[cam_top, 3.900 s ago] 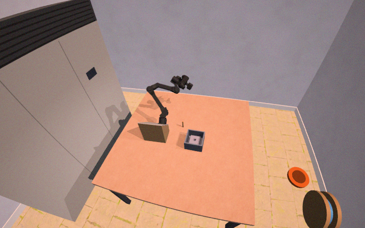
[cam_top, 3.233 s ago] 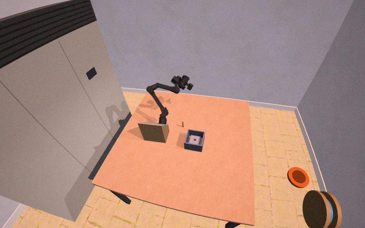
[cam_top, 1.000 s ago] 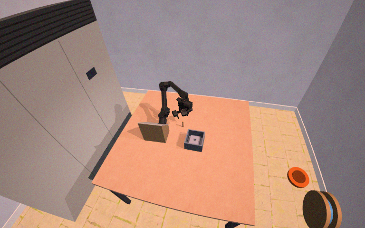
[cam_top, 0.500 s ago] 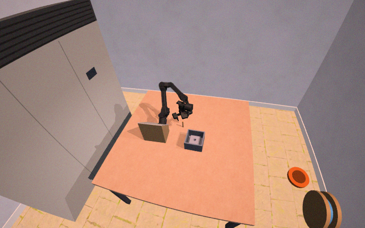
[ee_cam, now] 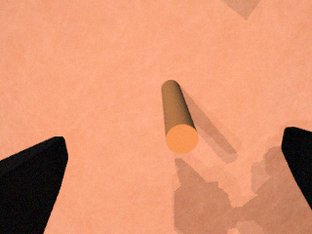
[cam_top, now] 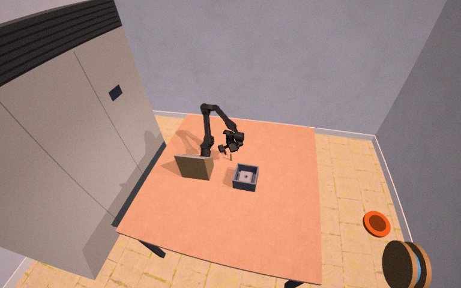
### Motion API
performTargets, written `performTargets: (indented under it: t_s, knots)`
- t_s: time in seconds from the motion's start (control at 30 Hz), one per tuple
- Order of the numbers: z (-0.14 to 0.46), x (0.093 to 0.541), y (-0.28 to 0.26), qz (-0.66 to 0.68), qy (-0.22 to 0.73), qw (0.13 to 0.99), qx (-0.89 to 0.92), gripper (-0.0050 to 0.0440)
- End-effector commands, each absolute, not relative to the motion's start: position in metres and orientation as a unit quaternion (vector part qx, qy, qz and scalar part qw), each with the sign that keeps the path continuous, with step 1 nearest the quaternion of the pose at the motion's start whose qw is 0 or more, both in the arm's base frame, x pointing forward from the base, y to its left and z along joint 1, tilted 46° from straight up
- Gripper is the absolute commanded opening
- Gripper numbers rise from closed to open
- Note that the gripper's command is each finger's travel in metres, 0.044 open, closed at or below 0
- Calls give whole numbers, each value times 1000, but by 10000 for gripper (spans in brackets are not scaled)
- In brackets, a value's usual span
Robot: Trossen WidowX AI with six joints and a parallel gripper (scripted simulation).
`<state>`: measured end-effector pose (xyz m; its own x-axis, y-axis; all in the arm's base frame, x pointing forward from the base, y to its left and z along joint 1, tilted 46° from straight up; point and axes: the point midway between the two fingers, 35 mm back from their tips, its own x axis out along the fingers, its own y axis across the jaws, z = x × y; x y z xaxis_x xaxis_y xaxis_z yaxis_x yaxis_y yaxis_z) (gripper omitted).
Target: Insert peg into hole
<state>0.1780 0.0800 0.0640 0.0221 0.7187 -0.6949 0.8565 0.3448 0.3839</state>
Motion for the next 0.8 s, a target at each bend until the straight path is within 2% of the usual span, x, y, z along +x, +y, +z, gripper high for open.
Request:
performTargets:
  t_s: [0.0, 0.77]
  knots:
    - [58, 176, 84, -83, 697, 430, 568, 440]
    - [36, 176, 109, -82, 697, 430, 568, 440]
